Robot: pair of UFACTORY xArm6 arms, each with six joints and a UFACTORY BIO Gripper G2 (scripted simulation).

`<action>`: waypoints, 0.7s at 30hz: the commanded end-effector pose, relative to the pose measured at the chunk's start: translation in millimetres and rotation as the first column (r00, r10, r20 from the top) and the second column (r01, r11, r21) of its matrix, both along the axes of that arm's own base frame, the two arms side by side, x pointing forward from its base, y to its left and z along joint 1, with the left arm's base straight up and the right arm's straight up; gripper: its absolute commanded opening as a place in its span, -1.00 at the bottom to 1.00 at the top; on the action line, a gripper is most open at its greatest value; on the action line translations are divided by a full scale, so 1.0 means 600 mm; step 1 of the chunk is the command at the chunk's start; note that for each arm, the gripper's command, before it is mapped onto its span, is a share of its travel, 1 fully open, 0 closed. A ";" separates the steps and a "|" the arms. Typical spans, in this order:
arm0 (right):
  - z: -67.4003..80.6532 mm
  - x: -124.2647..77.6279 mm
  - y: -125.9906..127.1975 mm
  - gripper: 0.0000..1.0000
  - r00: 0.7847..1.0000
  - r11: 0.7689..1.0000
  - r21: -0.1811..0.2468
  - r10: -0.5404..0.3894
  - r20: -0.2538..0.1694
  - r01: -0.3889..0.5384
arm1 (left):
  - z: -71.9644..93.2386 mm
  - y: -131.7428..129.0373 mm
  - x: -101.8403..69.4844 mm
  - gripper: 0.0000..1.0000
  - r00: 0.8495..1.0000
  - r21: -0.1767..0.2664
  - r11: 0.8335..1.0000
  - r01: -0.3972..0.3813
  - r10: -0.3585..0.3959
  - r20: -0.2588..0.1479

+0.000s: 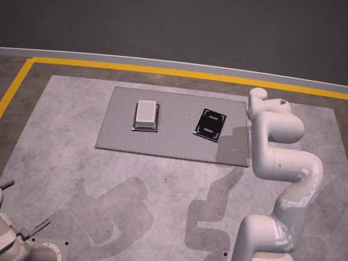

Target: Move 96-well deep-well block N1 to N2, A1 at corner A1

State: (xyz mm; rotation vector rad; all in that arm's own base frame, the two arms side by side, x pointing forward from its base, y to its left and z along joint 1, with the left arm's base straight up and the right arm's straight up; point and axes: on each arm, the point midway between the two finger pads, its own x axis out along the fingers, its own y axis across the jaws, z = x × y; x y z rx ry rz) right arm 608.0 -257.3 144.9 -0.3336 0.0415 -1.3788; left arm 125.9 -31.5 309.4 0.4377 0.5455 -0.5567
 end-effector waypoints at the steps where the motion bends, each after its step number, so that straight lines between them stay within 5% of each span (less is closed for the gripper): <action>1: 0.004 0.002 0.000 1.00 1.000 1.000 -0.001 0.000 0.005 0.000 | 0.001 0.000 0.000 1.00 1.000 -0.001 1.000 0.000 0.000 0.001; 21: 0.004 0.002 0.000 1.00 1.000 1.000 -0.001 0.000 0.005 0.000 | 0.001 -0.001 0.008 1.00 1.000 0.015 1.000 0.019 -0.019 -0.002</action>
